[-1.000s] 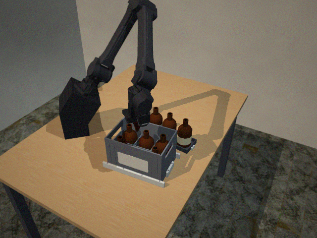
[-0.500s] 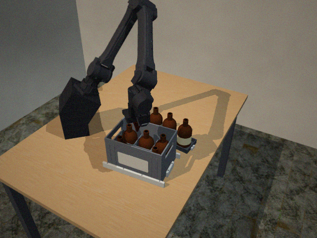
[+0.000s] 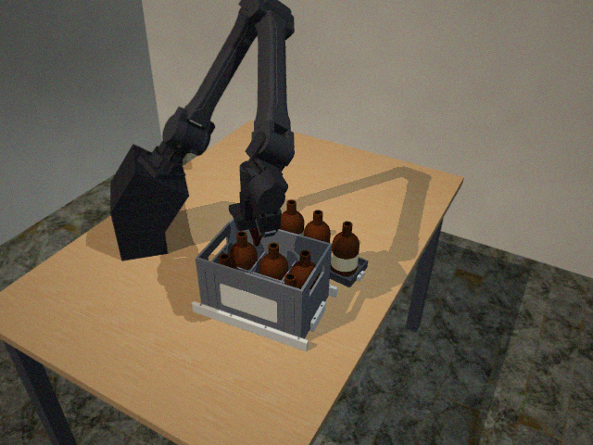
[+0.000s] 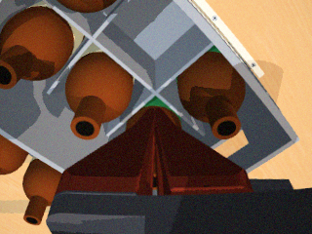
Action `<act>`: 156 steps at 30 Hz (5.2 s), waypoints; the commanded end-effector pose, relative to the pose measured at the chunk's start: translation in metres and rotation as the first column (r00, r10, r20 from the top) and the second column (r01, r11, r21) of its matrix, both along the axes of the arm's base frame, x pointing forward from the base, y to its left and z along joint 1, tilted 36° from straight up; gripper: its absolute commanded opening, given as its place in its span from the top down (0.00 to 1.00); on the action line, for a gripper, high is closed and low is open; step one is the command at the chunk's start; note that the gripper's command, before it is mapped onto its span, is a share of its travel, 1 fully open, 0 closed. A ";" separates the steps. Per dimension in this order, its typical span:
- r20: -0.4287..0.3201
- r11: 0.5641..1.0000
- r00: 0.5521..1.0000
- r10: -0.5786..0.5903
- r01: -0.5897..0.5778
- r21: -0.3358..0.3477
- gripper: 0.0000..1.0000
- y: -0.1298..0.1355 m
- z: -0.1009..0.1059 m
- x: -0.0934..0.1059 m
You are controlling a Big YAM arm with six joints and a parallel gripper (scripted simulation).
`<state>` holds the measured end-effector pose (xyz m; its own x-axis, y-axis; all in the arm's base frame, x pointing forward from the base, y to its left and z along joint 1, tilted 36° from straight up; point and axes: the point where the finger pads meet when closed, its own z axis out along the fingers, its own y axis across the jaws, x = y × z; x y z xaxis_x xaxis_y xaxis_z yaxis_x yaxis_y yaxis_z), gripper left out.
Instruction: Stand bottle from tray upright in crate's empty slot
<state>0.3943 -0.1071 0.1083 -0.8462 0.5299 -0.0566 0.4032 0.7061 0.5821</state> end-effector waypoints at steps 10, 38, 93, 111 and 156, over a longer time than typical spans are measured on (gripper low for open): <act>-0.040 0.996 0.996 -0.083 0.084 0.010 1.00 0.140 0.076 -0.002; -0.062 0.983 0.985 -0.162 0.166 0.074 0.39 0.230 0.132 -0.037; -0.092 0.987 0.986 -0.141 0.147 0.060 0.39 0.253 0.094 -0.028; -0.093 0.987 0.986 -0.141 0.146 0.061 0.39 0.261 0.081 -0.022; -0.091 0.987 0.986 -0.140 0.146 0.062 0.39 0.262 0.081 -0.022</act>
